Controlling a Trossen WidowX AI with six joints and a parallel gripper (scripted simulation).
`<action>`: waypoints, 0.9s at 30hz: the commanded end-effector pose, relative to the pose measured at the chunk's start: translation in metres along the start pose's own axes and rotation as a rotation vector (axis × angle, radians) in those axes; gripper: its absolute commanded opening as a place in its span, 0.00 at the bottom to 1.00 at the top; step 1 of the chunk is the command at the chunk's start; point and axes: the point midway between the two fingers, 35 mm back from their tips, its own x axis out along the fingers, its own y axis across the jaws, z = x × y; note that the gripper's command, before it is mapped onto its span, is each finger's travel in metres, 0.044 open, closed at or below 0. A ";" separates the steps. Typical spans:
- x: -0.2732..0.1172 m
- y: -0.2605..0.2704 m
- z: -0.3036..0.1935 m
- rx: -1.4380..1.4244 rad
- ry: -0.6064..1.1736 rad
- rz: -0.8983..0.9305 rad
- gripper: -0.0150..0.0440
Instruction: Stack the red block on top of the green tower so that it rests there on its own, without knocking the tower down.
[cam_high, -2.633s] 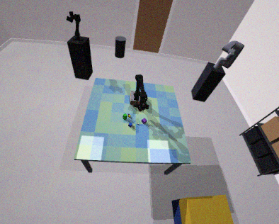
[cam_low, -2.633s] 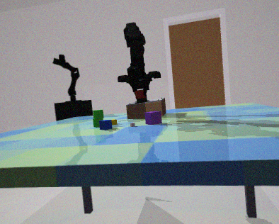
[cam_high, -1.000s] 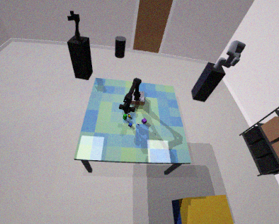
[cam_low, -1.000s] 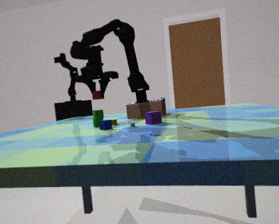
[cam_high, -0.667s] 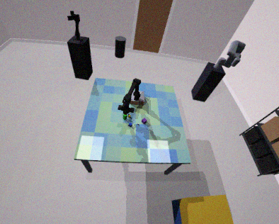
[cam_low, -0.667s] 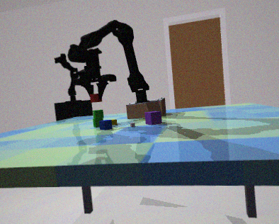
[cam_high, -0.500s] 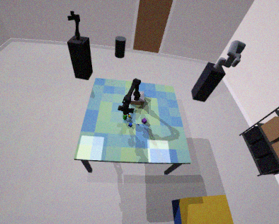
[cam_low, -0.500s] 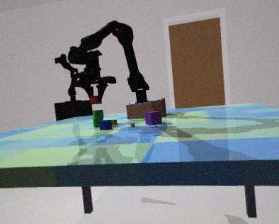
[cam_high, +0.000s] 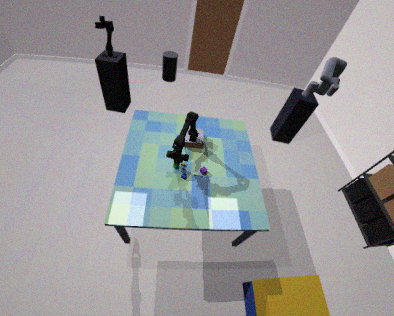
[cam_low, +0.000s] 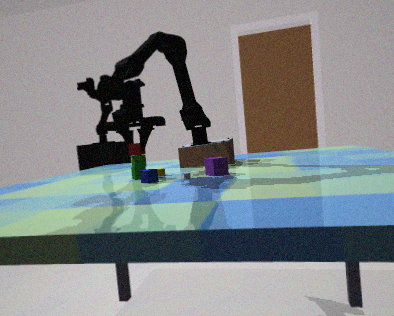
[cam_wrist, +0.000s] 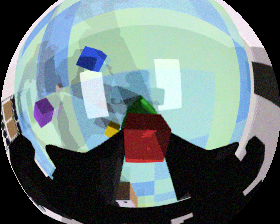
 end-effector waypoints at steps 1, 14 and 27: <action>0.002 0.001 -0.001 -0.006 0.003 0.003 0.25; 0.002 0.001 -0.001 -0.006 0.003 0.003 0.25; -0.003 0.001 -0.001 -0.006 0.003 0.003 0.25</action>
